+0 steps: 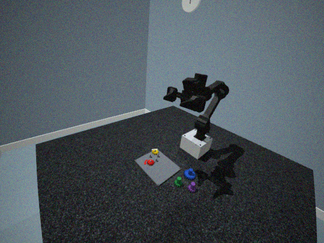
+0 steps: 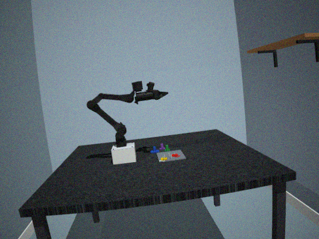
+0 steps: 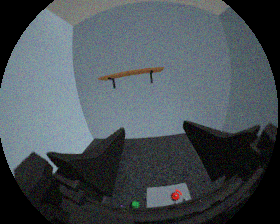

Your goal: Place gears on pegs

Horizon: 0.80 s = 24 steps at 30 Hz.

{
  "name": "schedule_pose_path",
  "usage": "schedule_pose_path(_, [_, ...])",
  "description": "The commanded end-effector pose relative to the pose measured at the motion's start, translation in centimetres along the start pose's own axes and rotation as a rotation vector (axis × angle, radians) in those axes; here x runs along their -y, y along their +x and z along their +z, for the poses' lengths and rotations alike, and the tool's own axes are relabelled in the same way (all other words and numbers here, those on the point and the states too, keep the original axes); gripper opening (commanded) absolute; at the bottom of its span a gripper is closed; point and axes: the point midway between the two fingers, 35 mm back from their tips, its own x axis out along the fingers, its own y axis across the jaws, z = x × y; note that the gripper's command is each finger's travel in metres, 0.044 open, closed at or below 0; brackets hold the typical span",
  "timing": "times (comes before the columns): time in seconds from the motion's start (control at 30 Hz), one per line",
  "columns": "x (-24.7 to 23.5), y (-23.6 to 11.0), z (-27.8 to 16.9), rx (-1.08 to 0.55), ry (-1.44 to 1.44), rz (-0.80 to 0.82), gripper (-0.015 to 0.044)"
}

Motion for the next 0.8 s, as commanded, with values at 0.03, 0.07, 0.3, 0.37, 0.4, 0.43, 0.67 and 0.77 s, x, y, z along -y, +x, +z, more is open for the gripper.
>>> schedule_pose_path(0.03, [-0.3,0.6,-0.9,-0.045,0.005,0.011,0.0440])
schedule_pose_path(0.07, [-0.8,1.3,-2.0,-0.102,0.011,0.024,0.0440])
schedule_pose_path(0.3, [-4.4,5.0,-12.1,-0.591,0.039,0.103,0.0440])
schedule_pose_path(0.37, [-5.2,5.2,-15.1,-0.731,0.042,0.109,0.0440])
schedule_pose_path(0.4, [-5.6,5.2,-16.5,-0.801,0.041,0.110,0.0440])
schedule_pose_path(0.43, [-6.0,5.1,-18.0,-0.871,0.040,0.110,0.0440])
schedule_pose_path(0.67, [-8.2,2.5,-27.2,-1.358,0.001,0.082,0.0440])
schedule_pose_path(0.77, [-8.8,0.7,-30.3,-1.551,-0.031,0.055,0.0440])
